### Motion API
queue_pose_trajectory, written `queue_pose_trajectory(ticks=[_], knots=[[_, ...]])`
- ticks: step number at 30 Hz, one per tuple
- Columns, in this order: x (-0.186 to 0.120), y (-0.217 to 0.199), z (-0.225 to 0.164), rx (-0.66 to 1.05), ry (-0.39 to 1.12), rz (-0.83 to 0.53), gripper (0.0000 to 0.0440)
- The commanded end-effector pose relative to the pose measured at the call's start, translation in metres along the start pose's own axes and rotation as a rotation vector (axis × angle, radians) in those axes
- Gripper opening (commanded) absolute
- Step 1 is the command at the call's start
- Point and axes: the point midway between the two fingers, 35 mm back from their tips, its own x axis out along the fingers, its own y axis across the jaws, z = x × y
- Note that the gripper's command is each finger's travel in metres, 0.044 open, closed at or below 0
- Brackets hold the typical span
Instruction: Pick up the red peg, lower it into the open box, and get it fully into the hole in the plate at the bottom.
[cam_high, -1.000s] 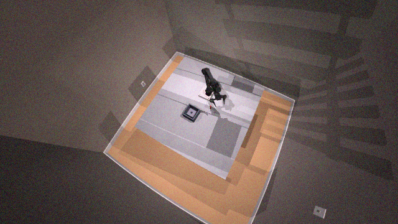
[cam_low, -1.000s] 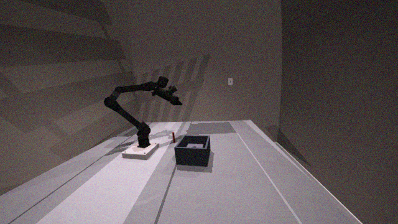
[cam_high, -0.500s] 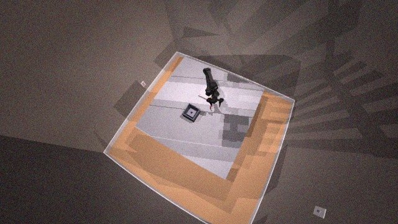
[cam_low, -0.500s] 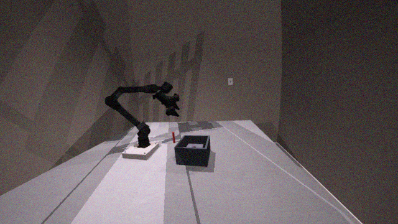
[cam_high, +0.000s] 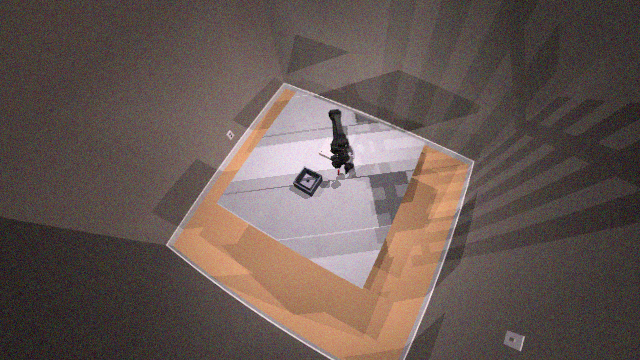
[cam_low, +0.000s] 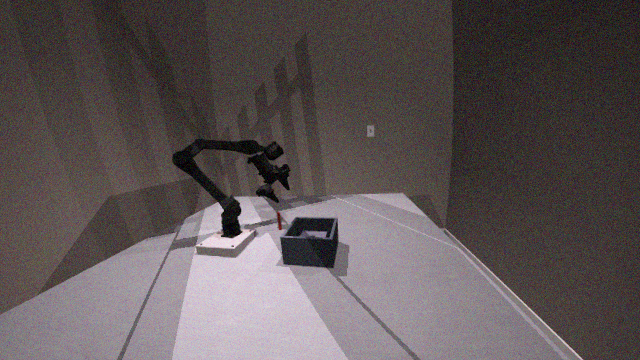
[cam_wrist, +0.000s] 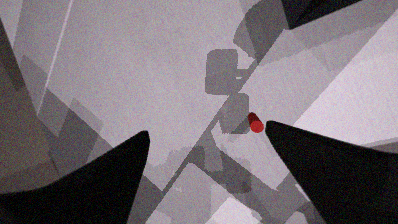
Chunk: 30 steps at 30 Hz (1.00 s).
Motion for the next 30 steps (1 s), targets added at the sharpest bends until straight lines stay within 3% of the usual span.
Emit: queue_pose_trajectory(ticks=[1, 11, 25, 27, 30], knots=[[0.01, -0.014, -0.004, 0.108, 0.024, -0.07, 0.044], [0.042, -0.041, -0.015, 0.383, 0.056, -0.204, 0.044], [0.09, -0.06, -0.029, 0.596, 0.052, -0.214, 0.0436], [0.094, -0.062, -0.03, 0.621, 0.053, -0.214, 0.0409], [0.098, -0.064, -0.033, 0.654, 0.062, -0.218, 0.0332]])
